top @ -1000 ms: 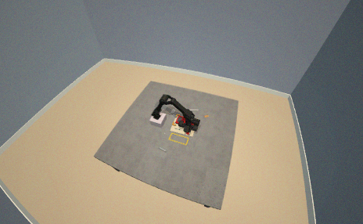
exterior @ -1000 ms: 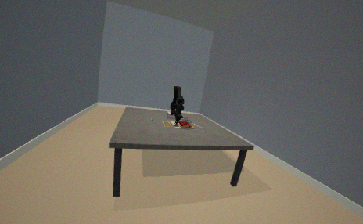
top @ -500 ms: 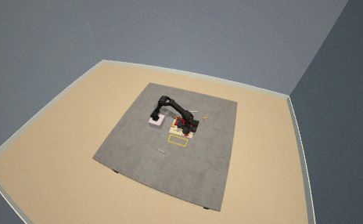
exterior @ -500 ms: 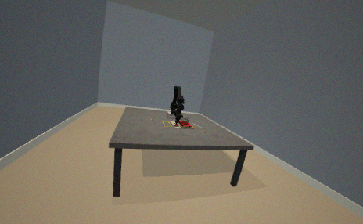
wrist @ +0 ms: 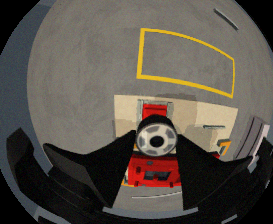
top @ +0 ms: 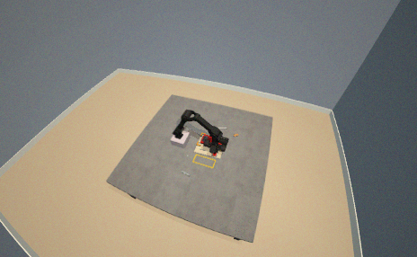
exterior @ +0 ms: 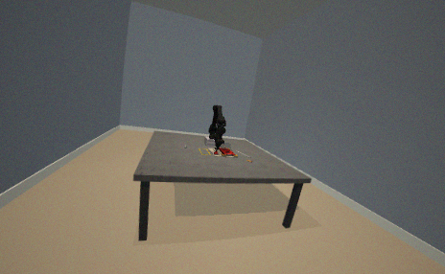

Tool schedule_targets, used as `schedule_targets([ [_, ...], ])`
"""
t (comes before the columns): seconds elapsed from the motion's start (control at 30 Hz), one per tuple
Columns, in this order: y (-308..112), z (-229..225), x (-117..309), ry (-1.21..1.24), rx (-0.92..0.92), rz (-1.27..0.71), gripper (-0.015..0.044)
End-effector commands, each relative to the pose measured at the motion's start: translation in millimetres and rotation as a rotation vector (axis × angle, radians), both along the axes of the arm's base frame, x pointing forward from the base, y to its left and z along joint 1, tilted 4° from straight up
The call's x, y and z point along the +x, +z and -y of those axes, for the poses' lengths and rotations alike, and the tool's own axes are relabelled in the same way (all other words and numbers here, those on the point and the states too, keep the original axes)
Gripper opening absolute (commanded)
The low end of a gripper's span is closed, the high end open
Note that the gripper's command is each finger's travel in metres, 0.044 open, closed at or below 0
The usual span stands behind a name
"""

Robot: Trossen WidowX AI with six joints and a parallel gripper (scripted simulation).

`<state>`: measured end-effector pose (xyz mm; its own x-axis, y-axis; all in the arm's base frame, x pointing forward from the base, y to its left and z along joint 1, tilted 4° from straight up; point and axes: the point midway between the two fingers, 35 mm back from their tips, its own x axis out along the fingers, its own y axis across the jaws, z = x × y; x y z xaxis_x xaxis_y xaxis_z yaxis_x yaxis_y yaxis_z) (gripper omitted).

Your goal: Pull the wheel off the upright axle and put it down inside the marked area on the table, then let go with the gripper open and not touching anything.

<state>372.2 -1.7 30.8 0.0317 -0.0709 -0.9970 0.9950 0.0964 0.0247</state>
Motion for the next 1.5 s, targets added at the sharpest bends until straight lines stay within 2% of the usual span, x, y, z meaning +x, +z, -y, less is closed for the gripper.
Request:
schedule_targets([
  [0.0, 3, -1, 1, -0.001, 0.003, 0.004, 0.0],
  [1.1, 14, -1, 0, 0.0, 0.004, 0.005, 0.0],
  [1.47, 48, -3, -2, 0.0, 0.004, 0.005, 0.0],
])
